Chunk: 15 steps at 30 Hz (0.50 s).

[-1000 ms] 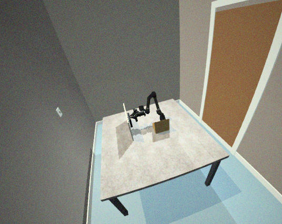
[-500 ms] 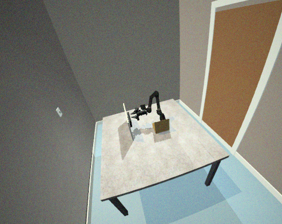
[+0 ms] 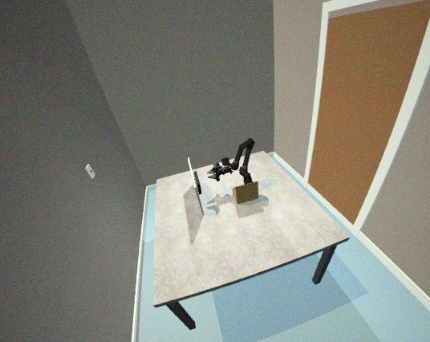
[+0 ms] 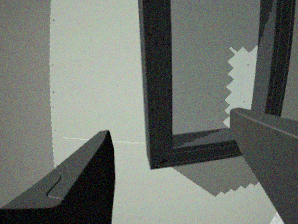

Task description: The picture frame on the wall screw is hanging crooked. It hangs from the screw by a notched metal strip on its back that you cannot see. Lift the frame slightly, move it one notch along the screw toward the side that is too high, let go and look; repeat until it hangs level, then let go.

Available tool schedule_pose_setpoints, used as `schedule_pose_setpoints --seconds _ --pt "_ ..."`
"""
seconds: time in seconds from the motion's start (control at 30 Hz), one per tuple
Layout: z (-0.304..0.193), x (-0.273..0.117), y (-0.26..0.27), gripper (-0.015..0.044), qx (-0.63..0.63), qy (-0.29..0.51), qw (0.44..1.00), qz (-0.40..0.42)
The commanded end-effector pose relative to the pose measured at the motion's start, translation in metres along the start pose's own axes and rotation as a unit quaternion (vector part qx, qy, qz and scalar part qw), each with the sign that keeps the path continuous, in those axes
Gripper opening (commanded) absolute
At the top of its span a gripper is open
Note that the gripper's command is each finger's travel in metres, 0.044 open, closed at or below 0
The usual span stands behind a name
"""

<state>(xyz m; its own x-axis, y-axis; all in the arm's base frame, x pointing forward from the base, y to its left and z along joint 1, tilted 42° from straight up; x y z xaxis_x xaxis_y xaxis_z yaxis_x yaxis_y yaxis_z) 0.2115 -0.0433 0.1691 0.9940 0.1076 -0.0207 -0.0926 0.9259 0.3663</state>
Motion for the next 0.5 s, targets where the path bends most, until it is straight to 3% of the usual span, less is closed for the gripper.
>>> schedule_pose_setpoints --seconds 0.0,0.47 --pt "0.007 -0.004 0.017 0.026 -0.004 -0.006 1.0 0.002" --pt "0.01 -0.029 0.052 0.026 -0.009 -0.002 1.0 0.003"
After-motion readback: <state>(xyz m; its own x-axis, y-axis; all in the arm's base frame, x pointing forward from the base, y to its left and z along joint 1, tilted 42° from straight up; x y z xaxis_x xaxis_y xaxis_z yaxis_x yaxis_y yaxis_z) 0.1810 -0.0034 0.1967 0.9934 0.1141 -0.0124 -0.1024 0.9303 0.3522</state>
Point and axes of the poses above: the point midway between the two fingers, 35 mm back from their tips, its own x axis out along the fingers, its own y axis across the jaws, z = x × y, the point moved 8 cm from there along -x, back along the fingers, and after that the axes turned 11 degrees about -x, right-handed, at the moved point
